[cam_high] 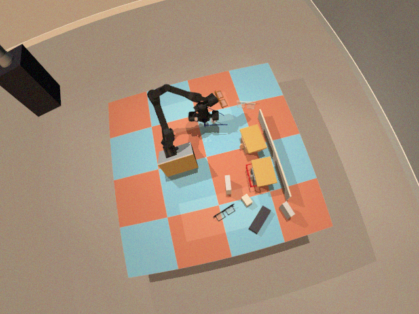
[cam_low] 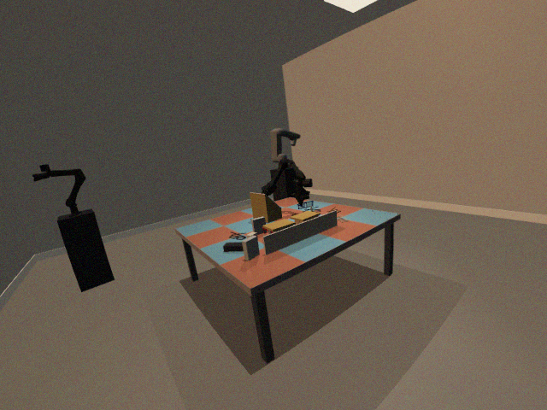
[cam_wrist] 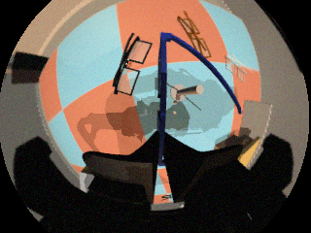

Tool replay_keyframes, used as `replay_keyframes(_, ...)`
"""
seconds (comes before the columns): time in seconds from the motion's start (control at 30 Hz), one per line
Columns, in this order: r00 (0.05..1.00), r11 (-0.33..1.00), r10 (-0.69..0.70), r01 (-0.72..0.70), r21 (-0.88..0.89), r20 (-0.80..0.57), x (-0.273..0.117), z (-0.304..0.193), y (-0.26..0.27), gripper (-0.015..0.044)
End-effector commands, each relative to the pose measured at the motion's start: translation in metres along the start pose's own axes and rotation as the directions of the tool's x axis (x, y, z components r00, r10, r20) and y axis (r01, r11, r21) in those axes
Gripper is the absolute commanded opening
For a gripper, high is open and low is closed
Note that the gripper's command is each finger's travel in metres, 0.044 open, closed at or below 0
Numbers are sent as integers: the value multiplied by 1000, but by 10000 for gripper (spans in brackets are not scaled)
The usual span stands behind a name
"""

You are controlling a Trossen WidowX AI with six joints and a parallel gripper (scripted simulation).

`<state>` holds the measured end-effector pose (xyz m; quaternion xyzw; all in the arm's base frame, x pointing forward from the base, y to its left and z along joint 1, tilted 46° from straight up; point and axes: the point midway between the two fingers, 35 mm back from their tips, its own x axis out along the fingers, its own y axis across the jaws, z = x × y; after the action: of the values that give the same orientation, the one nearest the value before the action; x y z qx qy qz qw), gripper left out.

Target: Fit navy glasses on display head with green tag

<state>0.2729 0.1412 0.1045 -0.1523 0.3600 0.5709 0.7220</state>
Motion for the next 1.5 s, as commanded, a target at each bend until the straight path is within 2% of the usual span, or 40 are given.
replay_keyframes(0.0, 1000, 1000, 0, 0, 2, -2, 23, -1, 2, 0)
replay_keyframes(1.47, 1000, 1000, 0, 0, 3, -3, 26, -22, 14, 0)
